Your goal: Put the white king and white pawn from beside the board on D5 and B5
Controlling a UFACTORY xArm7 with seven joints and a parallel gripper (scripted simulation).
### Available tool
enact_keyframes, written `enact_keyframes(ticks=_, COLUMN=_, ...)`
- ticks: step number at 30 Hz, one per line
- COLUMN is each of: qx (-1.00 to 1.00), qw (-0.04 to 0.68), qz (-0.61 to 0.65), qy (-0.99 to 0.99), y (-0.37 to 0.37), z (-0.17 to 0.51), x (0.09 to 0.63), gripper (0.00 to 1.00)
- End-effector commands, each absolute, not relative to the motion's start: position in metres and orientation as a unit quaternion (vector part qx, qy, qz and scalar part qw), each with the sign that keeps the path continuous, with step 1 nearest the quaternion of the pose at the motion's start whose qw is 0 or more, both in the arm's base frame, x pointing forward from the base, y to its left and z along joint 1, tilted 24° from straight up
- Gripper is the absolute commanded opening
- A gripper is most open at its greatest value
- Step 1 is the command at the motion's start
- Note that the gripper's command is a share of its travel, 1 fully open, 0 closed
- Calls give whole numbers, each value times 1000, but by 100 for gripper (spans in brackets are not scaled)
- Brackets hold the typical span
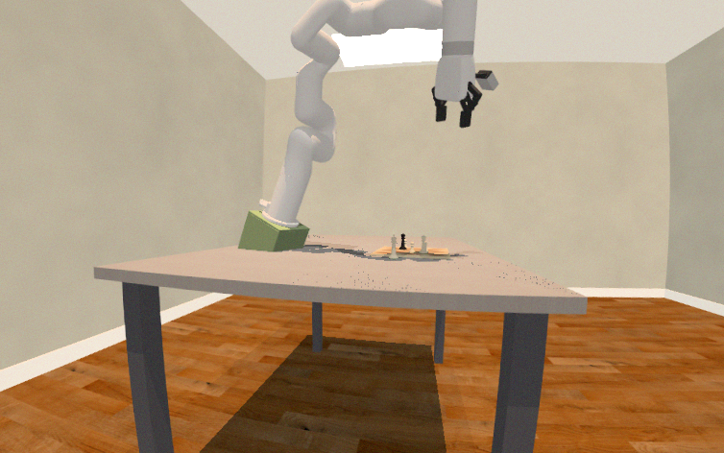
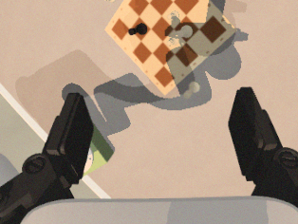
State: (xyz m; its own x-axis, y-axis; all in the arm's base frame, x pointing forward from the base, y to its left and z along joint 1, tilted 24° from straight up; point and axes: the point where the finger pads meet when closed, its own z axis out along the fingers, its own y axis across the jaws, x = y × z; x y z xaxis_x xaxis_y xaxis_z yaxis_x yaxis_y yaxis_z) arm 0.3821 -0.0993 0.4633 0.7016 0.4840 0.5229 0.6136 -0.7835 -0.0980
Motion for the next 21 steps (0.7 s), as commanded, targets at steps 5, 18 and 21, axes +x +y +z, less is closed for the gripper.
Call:
enact_keyframes(ticks=5, qx=-903, qw=144, qz=-249, qy=-318, y=-102, z=468, x=381, gripper=100)
enact_keyframes(ticks=18, qx=-866, qw=167, qz=-296, qy=-368, y=-132, z=484, x=371, gripper=100)
enact_keyframes(ticks=21, qx=-825, qw=187, qz=-340, qy=-411, y=-164, z=489, x=364, gripper=100)
